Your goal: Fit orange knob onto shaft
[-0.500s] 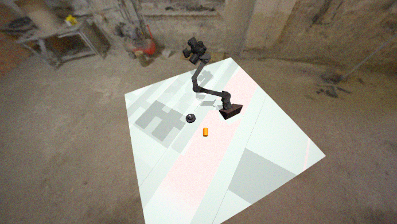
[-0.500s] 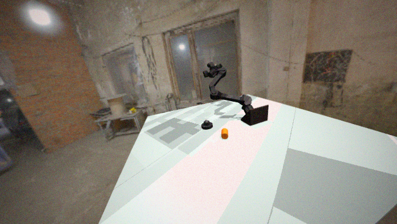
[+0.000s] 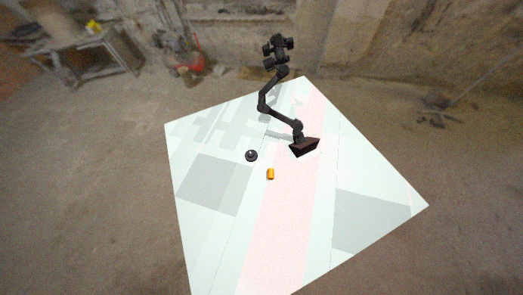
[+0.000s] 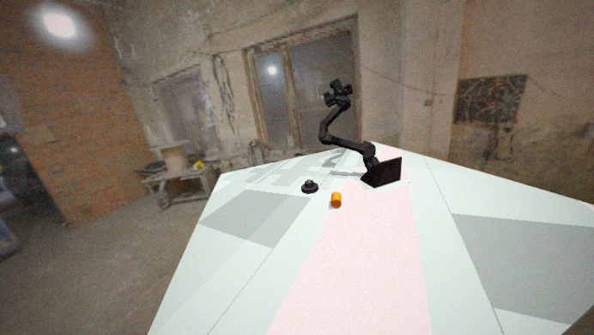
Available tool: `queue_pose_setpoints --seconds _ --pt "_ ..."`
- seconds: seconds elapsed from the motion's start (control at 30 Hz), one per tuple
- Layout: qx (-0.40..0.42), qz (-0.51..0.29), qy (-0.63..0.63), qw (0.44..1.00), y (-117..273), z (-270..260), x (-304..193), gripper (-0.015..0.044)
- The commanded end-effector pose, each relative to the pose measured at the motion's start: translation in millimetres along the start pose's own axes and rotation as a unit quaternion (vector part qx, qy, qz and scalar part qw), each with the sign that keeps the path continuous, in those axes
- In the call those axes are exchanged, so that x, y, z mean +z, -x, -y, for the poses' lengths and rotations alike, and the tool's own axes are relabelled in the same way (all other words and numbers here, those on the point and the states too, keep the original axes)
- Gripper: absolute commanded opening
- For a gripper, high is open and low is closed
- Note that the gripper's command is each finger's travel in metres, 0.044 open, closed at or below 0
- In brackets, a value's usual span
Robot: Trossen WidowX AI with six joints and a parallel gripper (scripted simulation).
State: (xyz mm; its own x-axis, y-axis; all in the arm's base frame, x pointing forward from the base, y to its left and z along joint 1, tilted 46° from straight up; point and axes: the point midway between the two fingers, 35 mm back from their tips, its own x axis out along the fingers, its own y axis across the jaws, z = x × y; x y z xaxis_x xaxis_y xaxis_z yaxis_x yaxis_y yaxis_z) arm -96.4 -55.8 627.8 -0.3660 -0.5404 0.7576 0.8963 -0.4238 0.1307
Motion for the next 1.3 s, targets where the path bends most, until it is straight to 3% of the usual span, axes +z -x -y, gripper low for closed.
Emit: queue_pose_setpoints --seconds 0.0,0.27,0.63,0.9,1.27 --pt "-0.108 0.061 0.032 0.992 14 71 31 0.0440" --pt "-0.301 0.146 0.107 0.936 80 176 90 0.0440" --pt "-0.548 0.231 0.189 0.781 236 254 165 0.0440" --pt "-0.707 0.258 0.214 0.622 371 257 198 0.0440" --pt "-0.875 0.252 0.187 0.368 554 199 197 0.0440"
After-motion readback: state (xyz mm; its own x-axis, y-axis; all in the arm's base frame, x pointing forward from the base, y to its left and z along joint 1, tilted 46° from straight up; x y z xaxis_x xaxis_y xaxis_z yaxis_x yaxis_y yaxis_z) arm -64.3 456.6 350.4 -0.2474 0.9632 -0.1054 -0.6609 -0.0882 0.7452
